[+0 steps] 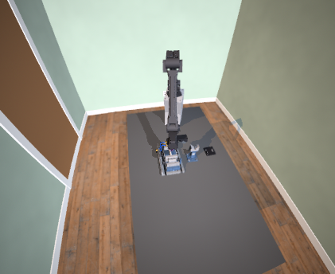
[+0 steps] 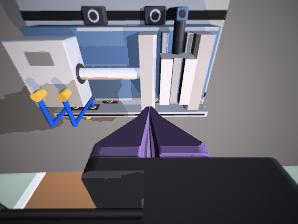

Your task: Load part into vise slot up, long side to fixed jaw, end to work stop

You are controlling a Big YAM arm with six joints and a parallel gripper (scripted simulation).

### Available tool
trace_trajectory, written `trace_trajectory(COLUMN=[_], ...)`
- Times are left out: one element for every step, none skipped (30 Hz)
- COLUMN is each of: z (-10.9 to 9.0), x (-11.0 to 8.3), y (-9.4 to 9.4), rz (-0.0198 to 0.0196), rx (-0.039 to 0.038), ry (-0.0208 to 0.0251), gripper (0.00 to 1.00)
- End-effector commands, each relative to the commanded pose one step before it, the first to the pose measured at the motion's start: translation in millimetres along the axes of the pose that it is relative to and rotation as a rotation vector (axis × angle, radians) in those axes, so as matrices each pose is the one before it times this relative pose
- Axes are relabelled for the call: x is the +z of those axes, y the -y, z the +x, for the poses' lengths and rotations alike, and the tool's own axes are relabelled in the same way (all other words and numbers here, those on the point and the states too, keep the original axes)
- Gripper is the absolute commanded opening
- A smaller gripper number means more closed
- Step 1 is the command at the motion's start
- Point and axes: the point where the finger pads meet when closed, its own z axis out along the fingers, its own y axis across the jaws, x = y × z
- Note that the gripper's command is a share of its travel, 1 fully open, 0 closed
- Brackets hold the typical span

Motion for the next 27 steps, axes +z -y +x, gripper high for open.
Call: trace_trajectory(z=[-3.56, 1.07, 2.01, 0.0, 0.0, 3.17, 2.61, 3.75, 1.64, 1.2, 1.24, 0.14, 1.17, 0.27, 0.86, 0.57, 0.82, 0.83, 0.29, 0.18, 0.0, 0.0, 0.06, -1.0, -0.26, 1.55, 1.06], x=[-6.28, 0.17, 0.3, 0.0, 0.0, 0.72, 2.6, 2.94, 1.67, 0.01, 0.01, 0.0, -6.85, -2.28, 0.89, 0.61, 3.11, 3.0, 1.0, 0.3, 0.0, 0.0, 0.18, -6.96, -1.13, 2.53, 1.75], y=[8.05, 1.16, 2.48, 0.0, 0.0, 4.49, -2.76, -1.66, -0.06, 1.6, 1.69, 0.22, 6.91, 2.33, 0.79, 0.57, -1.2, -1.13, -0.37, 1.47, 0.0, 0.0, 0.89, 7.61, 1.24, 0.14, 0.15], rz=[0.01168, 0.0001, 0.00163, 0.0, 0.0, 0.00773, -0.0108, -0.00698, -0.00379, 0.00016, 0.00017, 0.00002, 0.01615, 0.00537, -0.00189, -0.00127, -0.00702, -0.00672, -0.00223, -0.00083, 0.0, 0.0, -0.00052, 0.01467, 0.00235, -0.00446, -0.00298], rx=[0.00668, 0.00894, 0.01636, 0.0, 0.0, 0.02543, 0.03397, 0.04435, 0.0488, 0.05601, 0.05712, 0.00701, 0.05449, 0.01816, 0.04619, 0.0316, 0.03609, 0.03481, 0.01161, 0.05397, 0.0, 0.0, 0.03238, 0.07818, 0.01279, 0.04775, 0.03294], ry=[0.00017, -0.00035, -0.00092, 0.0, 0.0, -0.00234, 0.0004, -0.00073, 0.00046, 0.0001, -0.00046, -0.00006, 0.00073, 0.00042, -0.00065, -0.00049, -0.00147, -0.00164, -0.00059, 0.00076, 0.0, 0.0, 0.00044, 0.00656, 0.00117, -0.00376, -0.00271], gripper=[0.0, 0.0, 0.0, 0.0, 0.0, 0.0, 0.0, 0.0, 0.0, 0.0, 0.0, 0.0, 0.0, 0.0, 0.0, 0.0, 0.0, 0.0, 0.0, 0.0, 0.0, 0.0, 0.0, 0.0, 0.0, 0.0, 0.0])
